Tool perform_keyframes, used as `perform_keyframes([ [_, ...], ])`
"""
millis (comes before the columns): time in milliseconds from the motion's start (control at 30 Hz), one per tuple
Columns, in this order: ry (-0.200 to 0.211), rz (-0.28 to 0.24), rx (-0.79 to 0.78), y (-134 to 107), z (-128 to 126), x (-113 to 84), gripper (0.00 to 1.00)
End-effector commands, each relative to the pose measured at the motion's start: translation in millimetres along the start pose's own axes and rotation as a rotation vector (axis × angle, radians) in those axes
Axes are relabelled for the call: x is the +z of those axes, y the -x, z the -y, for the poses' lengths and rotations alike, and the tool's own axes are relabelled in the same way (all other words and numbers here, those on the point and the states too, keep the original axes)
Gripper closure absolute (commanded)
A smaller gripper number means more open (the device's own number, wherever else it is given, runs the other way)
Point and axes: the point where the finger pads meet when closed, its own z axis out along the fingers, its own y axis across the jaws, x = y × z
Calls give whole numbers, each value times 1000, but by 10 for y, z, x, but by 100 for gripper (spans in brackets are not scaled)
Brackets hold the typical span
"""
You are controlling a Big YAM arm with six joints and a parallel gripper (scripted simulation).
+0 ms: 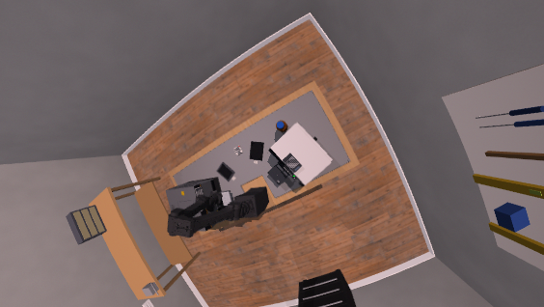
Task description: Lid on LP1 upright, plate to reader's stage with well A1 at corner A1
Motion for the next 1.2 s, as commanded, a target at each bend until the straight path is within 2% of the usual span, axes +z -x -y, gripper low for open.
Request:
perform_keyframes([
  [0,-23,7,85,-49,50,-32,100],
  [100,4,3,136,-160,-42,3,100],
  [233,-16,8,271,-371,2,-33,100],
  [367,-33,12,370,-423,63,-53,100],
  [433,-11,9,425,-511,-44,-17,100],
  [500,10,6,482,-501,-103,5,100],
  [633,13,7,516,-590,-106,10,100],
  [700,0,9,581,-715,-104,-9,100],
  [900,-19,18,748,-862,-99,-44,100],
  [933,-19,15,773,-841,-81,-37,100],
  [1067,-7,12,891,-1023,-201,-19,100],
  [1167,-7,14,886,-1022,-208,-30,100],
])
